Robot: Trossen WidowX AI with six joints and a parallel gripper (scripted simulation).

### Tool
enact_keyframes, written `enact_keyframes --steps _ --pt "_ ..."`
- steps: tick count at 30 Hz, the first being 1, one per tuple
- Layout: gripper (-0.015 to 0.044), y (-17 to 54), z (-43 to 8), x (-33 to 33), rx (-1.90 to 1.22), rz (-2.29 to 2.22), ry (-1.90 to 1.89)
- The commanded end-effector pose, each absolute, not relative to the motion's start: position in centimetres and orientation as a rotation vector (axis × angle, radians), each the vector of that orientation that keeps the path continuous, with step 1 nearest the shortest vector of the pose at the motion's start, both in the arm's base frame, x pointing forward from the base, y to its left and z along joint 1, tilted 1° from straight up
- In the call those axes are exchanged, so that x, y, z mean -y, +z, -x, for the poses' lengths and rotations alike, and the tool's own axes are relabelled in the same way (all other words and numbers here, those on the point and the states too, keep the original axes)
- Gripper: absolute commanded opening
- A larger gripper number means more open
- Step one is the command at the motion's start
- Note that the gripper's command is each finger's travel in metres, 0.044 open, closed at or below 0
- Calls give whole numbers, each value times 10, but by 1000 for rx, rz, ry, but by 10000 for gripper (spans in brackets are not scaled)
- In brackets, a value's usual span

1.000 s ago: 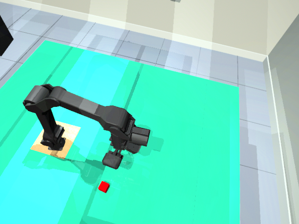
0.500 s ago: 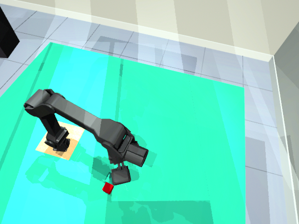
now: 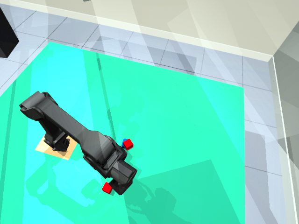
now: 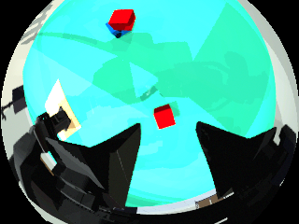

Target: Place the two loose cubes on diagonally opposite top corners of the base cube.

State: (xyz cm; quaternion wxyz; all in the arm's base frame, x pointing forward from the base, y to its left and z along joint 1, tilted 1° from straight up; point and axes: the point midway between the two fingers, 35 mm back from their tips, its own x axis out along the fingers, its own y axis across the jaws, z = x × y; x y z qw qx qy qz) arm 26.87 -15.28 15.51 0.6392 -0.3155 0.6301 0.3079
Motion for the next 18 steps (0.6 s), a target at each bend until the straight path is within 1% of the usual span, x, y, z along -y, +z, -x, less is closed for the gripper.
enact_keyframes --steps 1,13,18 --pt "265 163 -254 175 -1358 945 909" --pt "265 163 -253 177 -1349 967 930" --pt "265 133 -255 179 -1349 967 930"
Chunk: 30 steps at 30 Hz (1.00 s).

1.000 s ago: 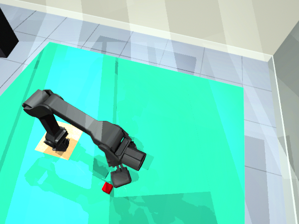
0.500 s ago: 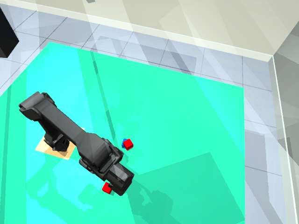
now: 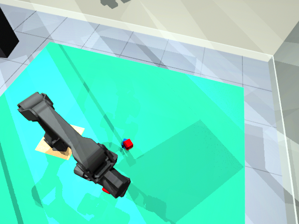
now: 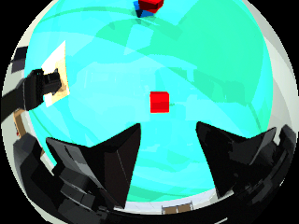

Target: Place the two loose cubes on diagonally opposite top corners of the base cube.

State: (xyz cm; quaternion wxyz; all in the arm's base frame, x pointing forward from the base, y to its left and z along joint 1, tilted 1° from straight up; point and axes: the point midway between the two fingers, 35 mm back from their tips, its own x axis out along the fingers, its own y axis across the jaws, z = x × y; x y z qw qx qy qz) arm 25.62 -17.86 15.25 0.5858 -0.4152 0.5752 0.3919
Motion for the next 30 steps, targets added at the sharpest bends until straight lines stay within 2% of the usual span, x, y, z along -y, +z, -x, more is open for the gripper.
enact_keyframes --steps 1,5,30 --pt "265 125 -255 179 -1349 967 930" --pt "265 103 -254 178 -1349 967 930" --pt "265 66 -254 179 -1349 967 930"
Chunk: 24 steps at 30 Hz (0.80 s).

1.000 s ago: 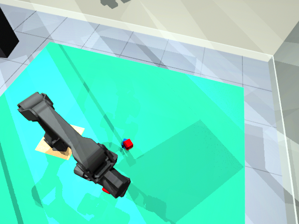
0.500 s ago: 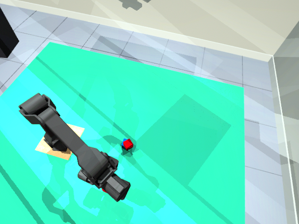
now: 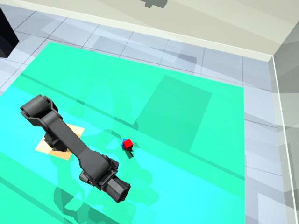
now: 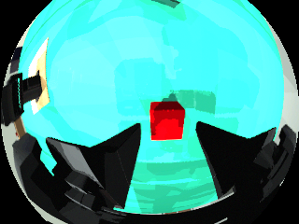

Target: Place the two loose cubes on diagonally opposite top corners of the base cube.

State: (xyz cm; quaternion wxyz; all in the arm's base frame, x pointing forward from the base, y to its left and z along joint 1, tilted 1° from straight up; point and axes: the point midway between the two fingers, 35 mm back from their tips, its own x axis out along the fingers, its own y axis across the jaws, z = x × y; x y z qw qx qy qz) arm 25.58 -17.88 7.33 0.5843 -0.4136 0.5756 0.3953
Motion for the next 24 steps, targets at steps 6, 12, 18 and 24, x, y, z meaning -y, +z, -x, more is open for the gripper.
enact_keyframes --steps 6,12,18,24 --pt "265 56 -254 179 -1349 967 930" --pt "186 54 -254 179 -1349 967 930" --pt "105 54 -254 179 -1349 967 930" --pt "105 68 -256 180 -1349 967 930"
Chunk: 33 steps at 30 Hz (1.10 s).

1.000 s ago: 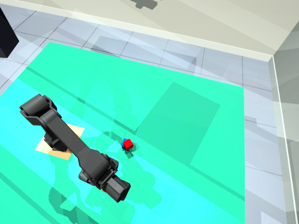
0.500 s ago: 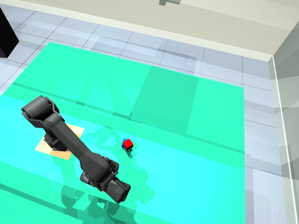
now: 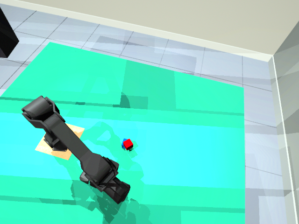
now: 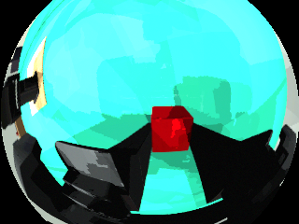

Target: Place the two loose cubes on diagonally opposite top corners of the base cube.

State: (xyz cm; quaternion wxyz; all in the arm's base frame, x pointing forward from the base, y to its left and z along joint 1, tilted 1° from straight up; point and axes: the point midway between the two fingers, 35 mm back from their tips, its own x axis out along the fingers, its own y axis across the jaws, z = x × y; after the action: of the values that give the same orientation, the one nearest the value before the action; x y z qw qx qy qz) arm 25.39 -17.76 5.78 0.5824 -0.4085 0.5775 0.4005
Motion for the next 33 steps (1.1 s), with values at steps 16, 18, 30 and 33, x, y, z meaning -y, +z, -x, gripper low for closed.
enact_keyframes --steps 16,18,30,33 --pt "105 118 -258 181 -1348 967 930" --pt "105 124 -258 181 -1348 967 930" --pt "105 162 -253 178 -1349 967 930" --pt "105 164 -253 178 -1349 967 930"
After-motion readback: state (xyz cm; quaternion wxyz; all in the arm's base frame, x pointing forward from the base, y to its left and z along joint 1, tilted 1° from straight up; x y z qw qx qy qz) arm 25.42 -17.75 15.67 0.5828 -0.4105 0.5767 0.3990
